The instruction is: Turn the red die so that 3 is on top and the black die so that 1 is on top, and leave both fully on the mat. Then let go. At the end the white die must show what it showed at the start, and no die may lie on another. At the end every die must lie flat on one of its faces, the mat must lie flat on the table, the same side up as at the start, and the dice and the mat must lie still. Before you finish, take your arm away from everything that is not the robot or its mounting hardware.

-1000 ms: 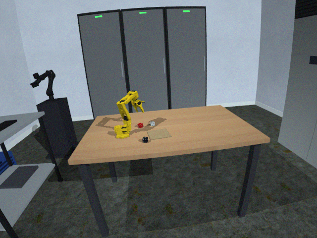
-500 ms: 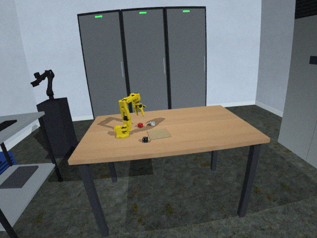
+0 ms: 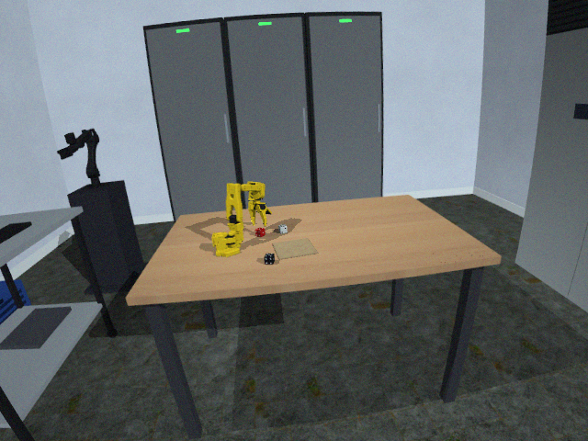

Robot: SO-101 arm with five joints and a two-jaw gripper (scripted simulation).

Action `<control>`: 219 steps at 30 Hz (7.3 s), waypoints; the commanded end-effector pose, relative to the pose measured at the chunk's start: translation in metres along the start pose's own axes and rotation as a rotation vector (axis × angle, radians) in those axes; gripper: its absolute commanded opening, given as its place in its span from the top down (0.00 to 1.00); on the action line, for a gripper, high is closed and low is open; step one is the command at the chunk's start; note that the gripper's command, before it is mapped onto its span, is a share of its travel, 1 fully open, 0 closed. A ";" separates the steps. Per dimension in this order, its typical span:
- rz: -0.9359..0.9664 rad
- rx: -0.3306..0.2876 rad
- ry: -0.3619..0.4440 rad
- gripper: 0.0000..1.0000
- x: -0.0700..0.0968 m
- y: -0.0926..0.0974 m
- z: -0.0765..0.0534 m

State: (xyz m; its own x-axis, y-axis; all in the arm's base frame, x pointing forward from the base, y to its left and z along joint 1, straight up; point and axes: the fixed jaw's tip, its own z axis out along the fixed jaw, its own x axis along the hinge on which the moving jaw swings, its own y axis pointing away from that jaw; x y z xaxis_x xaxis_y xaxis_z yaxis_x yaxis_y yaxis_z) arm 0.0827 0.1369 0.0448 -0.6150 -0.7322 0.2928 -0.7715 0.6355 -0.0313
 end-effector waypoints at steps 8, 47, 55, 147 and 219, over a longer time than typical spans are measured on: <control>0.013 -0.002 -0.030 0.65 -0.006 0.002 -0.006; 0.011 0.003 0.015 0.65 -0.011 0.003 0.010; 0.011 0.005 0.031 0.65 -0.013 0.003 0.017; 0.012 -0.017 0.020 1.00 -0.014 -0.008 0.018; 0.020 -0.056 -0.723 1.00 -0.021 -0.009 -0.030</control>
State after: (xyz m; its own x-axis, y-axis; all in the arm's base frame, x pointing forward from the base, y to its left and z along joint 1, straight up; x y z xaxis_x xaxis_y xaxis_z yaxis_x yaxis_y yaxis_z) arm 0.1024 0.1496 0.0606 -0.6172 -0.7105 -0.3380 -0.7600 0.6495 0.0223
